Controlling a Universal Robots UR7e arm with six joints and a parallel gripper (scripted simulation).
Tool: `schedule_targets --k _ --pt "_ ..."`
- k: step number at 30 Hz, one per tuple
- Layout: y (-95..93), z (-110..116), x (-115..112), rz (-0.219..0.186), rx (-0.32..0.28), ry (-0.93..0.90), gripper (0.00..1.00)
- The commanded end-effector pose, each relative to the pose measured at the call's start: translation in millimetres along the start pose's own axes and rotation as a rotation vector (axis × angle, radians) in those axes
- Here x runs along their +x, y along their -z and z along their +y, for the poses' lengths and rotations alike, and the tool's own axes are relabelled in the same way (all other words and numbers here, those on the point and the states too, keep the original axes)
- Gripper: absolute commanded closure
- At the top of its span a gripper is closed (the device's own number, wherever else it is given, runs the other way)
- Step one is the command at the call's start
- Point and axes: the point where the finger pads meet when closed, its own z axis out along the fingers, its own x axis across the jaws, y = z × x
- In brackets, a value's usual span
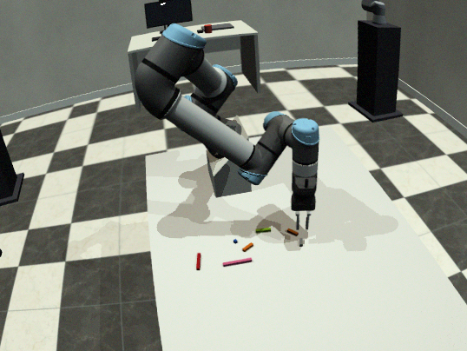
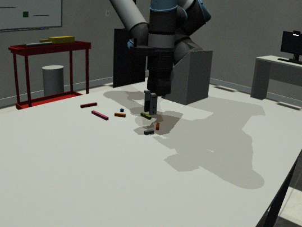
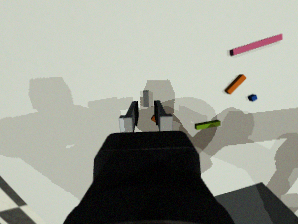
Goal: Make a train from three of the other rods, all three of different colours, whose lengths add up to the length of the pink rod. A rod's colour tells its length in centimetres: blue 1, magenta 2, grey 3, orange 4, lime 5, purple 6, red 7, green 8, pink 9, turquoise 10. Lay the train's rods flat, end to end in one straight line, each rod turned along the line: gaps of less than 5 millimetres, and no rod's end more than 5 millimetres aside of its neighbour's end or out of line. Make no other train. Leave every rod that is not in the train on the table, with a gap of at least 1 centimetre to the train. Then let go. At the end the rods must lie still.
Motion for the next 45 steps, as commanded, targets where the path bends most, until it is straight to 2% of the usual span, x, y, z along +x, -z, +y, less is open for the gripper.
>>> schedule_targets --k 1,22,45 --pt "-0.1 -0.3 -0.2 -0.001 0.001 0.0 0.46" --pt "-15.8 -0.3 -0.2 -0.001 0.001 0.0 0.46" --pt "-45.8 -0.4 -0.3 -0.001 0.001 0.0 0.46"
